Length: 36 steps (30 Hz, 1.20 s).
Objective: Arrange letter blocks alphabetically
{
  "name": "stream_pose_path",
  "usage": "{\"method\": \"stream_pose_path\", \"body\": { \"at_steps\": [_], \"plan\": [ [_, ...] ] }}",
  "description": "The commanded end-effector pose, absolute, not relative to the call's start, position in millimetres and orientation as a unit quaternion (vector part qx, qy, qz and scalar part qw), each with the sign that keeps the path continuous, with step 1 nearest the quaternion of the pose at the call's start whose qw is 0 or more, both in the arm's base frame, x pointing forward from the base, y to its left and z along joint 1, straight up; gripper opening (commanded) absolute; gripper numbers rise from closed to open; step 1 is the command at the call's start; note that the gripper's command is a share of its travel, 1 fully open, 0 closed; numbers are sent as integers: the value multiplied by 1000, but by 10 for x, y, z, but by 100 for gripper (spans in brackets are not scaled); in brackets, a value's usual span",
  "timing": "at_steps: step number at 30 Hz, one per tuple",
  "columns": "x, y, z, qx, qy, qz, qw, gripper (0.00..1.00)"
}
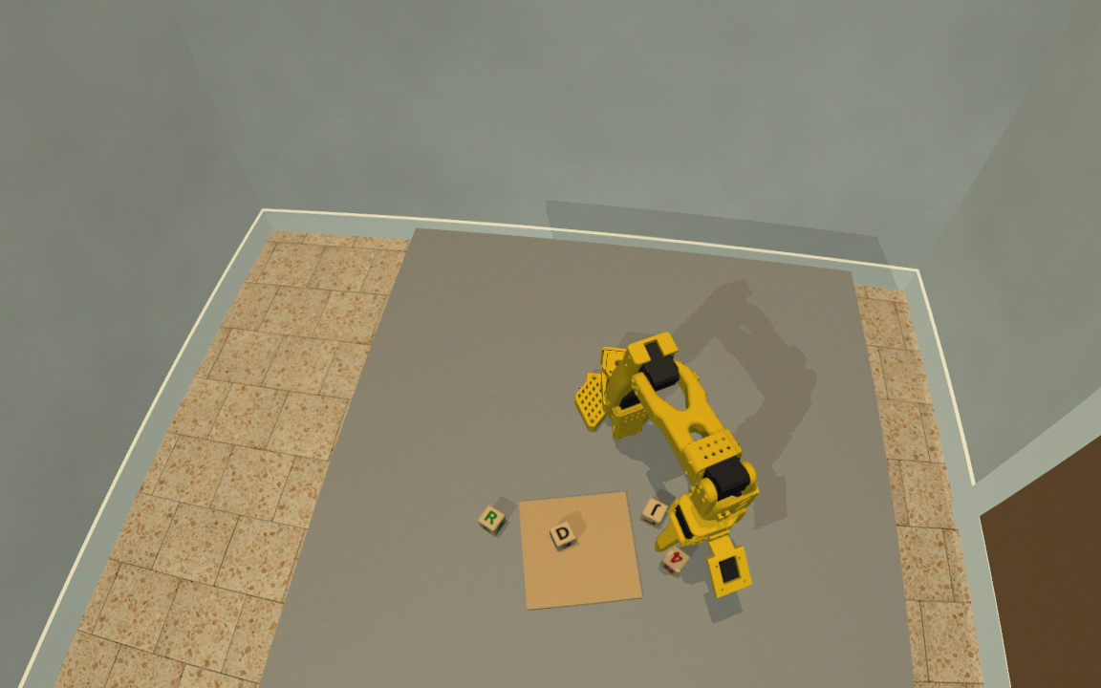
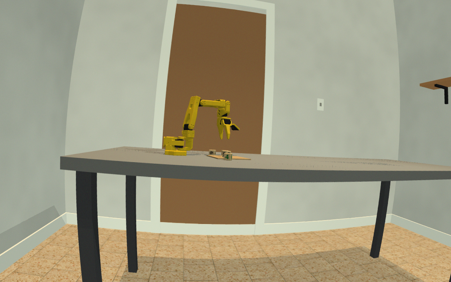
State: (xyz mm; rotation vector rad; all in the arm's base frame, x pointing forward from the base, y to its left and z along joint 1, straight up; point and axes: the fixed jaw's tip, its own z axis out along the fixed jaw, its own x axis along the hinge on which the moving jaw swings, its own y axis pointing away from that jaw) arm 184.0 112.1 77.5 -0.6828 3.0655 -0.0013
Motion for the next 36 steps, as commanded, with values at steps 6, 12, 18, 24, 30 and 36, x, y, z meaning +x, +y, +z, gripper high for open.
{"method": "stream_pose_path", "body": {
  "at_steps": [6,12,18,24,30,36],
  "plan": [
    [1856,1145,897,-217,976,10,32,32],
    [1483,965,925,-215,977,5,14,32],
    [1291,866,895,-214,977,2,5,32],
    [1291,866,895,-214,977,2,5,32],
    [1291,866,895,-214,977,2,5,32],
    [1291,866,895,-214,977,2,5,32]
  ]
}}
